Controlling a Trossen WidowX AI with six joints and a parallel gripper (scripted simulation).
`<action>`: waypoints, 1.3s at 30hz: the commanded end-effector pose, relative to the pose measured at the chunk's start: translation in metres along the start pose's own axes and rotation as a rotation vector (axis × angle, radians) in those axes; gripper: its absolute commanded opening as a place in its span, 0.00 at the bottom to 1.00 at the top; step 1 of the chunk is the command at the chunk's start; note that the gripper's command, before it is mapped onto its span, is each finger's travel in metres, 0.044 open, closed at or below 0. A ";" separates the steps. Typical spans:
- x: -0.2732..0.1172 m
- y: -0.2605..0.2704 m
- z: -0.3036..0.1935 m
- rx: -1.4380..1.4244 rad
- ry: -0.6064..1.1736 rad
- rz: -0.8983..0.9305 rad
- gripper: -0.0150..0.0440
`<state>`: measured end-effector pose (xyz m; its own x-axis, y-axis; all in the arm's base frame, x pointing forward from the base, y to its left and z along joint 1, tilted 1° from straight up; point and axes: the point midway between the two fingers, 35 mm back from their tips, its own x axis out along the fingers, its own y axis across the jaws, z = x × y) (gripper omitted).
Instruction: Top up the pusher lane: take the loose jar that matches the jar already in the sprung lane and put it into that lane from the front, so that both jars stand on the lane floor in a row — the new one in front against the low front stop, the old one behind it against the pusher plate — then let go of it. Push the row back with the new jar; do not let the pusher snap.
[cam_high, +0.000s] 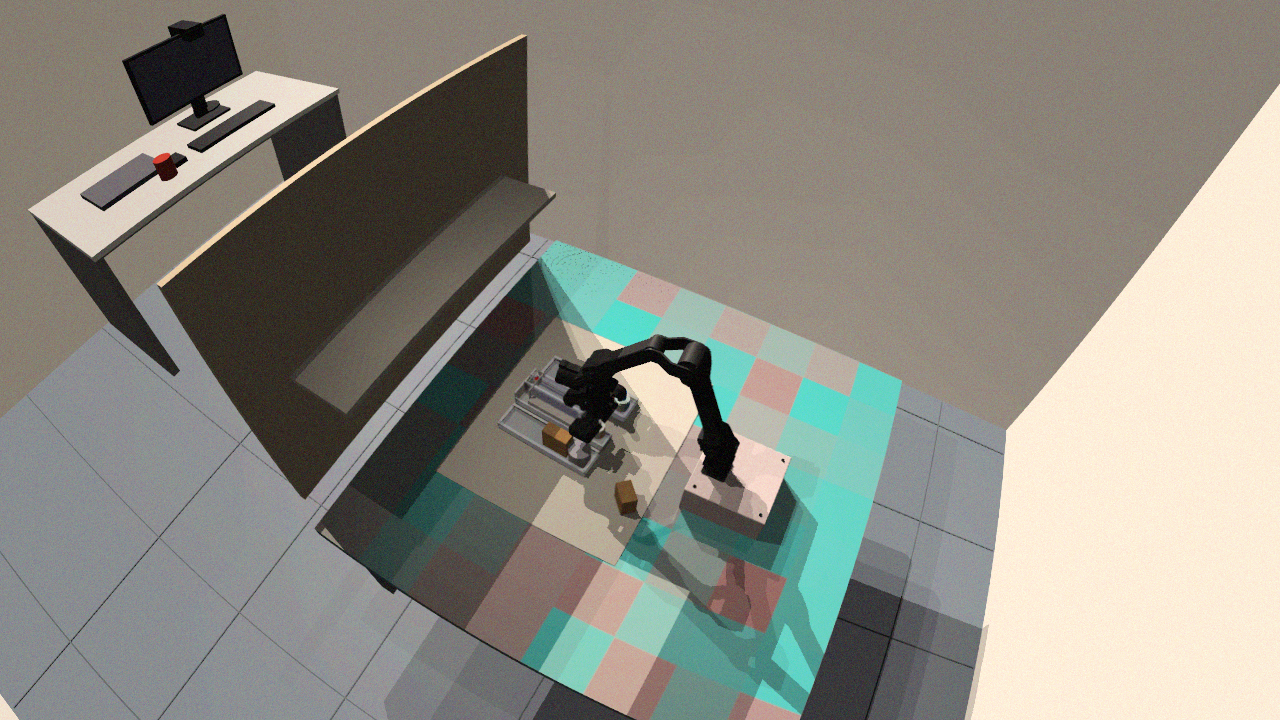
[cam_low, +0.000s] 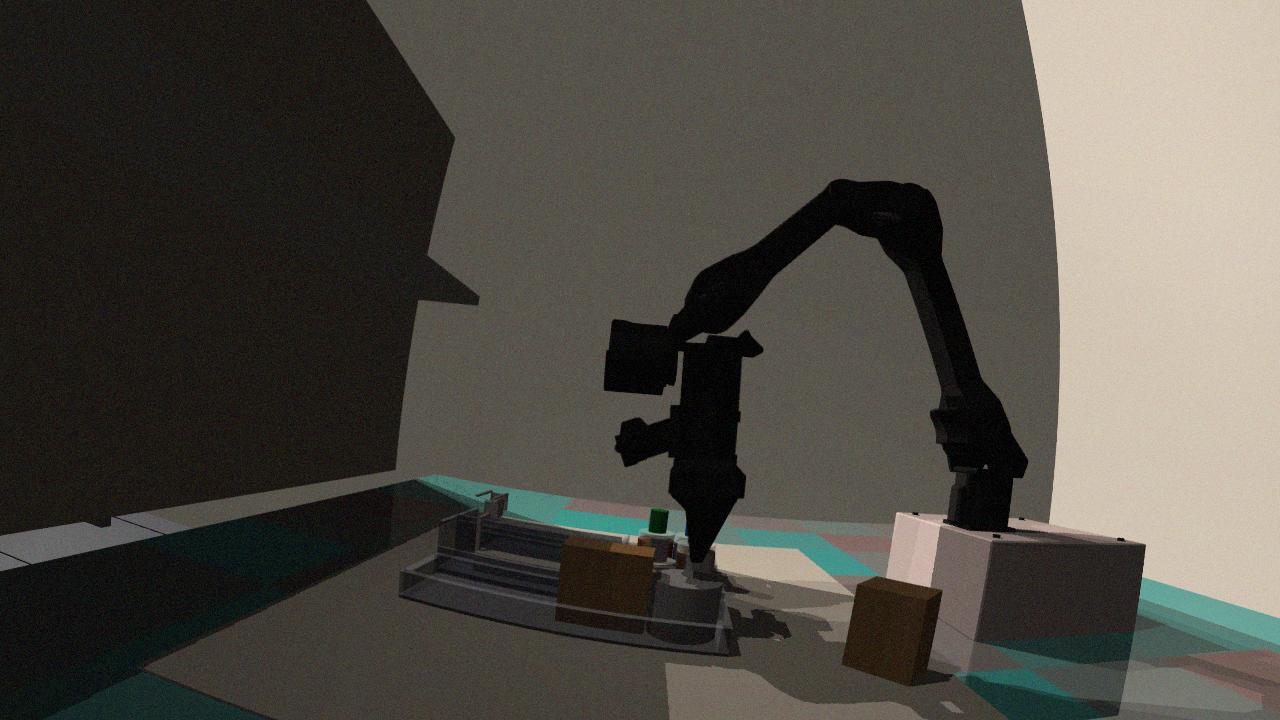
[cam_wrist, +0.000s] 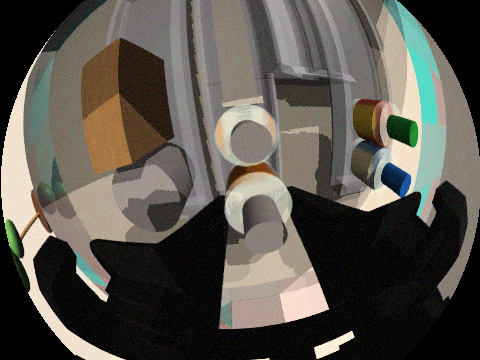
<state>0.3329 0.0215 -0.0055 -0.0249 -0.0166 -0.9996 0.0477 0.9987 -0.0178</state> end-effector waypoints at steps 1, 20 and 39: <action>-0.001 0.000 0.010 -0.004 -0.036 0.001 0.25; 0.004 0.000 0.009 -0.004 -0.036 0.001 0.25; 0.010 0.000 0.009 -0.004 -0.036 0.001 0.25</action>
<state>0.3333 0.0214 -0.0160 -0.0224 -0.0164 -0.9996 0.0476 0.9987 -0.0175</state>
